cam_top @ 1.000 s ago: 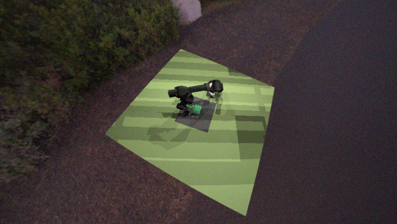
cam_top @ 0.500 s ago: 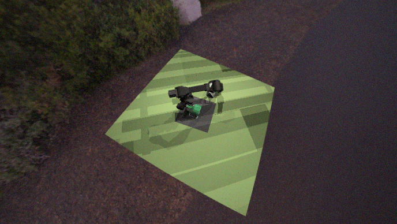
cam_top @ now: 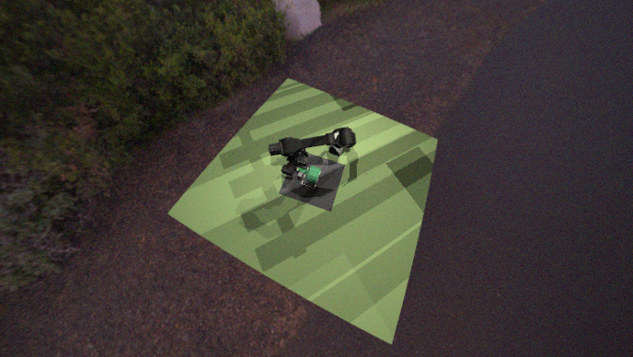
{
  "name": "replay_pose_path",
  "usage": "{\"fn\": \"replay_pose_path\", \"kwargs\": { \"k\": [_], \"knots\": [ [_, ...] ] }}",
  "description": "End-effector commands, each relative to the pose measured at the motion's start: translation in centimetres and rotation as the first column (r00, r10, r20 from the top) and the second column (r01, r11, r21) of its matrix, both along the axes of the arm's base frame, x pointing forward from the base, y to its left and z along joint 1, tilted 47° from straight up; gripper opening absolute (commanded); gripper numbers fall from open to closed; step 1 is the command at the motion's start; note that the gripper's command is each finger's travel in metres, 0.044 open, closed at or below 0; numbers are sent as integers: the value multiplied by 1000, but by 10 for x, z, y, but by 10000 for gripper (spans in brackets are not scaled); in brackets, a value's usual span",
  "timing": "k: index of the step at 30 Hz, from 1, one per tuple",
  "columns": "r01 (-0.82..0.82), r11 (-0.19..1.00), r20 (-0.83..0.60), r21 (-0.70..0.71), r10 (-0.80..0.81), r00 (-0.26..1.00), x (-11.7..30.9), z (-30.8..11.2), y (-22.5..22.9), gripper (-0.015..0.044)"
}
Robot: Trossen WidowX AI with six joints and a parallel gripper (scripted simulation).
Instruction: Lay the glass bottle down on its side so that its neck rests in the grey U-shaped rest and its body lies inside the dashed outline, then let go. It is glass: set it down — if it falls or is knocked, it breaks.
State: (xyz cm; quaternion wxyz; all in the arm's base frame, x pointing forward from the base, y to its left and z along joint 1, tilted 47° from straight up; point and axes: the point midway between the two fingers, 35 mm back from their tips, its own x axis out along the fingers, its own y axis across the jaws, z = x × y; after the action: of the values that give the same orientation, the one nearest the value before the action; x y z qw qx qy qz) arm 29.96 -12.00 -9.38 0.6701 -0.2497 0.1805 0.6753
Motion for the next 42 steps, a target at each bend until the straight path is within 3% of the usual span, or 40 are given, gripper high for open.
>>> {"fn": "replay_pose_path", "kwargs": {
  "k": [1, 35, 42],
  "knots": [
    [0, 1000, -3, 3, 0, 1000, -1, 2, 3, 101],
    [0, 1000, 18, -19, 0, 1000, 0, -3, 2, 101],
    [0, 1000, 18, -19, 0, 1000, 0, -3, 2, 284]
  ]
}}
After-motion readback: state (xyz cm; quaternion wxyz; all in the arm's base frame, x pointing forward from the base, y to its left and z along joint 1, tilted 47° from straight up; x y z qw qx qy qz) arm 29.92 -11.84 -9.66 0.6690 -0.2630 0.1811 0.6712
